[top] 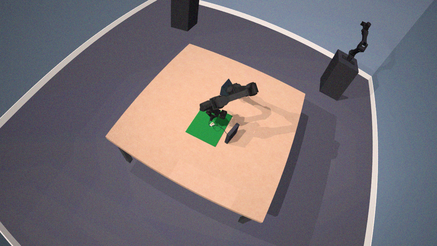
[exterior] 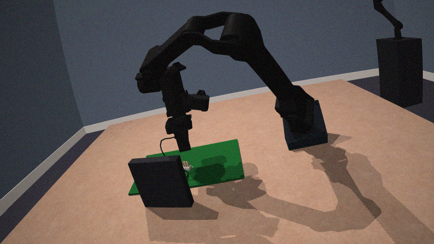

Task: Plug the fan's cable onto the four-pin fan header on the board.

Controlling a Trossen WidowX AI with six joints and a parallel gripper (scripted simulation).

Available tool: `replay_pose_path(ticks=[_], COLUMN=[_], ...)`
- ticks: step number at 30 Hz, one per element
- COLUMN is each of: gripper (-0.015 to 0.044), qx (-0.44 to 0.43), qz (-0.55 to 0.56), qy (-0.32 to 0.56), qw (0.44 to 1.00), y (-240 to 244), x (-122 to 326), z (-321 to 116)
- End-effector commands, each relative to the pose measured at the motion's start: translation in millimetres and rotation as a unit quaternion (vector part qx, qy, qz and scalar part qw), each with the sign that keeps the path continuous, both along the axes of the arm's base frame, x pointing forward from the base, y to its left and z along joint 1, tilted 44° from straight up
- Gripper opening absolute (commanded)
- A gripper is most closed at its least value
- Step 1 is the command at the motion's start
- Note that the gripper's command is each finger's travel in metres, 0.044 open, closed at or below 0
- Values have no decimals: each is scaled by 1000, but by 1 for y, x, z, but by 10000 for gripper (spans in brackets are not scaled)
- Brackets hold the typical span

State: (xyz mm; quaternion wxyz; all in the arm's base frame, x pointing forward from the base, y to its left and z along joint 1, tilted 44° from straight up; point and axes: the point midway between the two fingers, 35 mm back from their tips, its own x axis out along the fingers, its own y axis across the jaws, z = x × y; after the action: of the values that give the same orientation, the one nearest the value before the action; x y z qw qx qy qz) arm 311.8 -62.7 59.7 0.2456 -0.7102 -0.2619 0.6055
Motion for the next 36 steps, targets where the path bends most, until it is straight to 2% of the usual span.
replay_pose_path(ticks=[1,11,36], gripper=[0,0,0], qx=[12,35,35], qz=[-57,-171,-176], qy=[49,154,159], qw=[997,972,971], y=[3,10,13], x=[7,18,11], z=[5,12,15])
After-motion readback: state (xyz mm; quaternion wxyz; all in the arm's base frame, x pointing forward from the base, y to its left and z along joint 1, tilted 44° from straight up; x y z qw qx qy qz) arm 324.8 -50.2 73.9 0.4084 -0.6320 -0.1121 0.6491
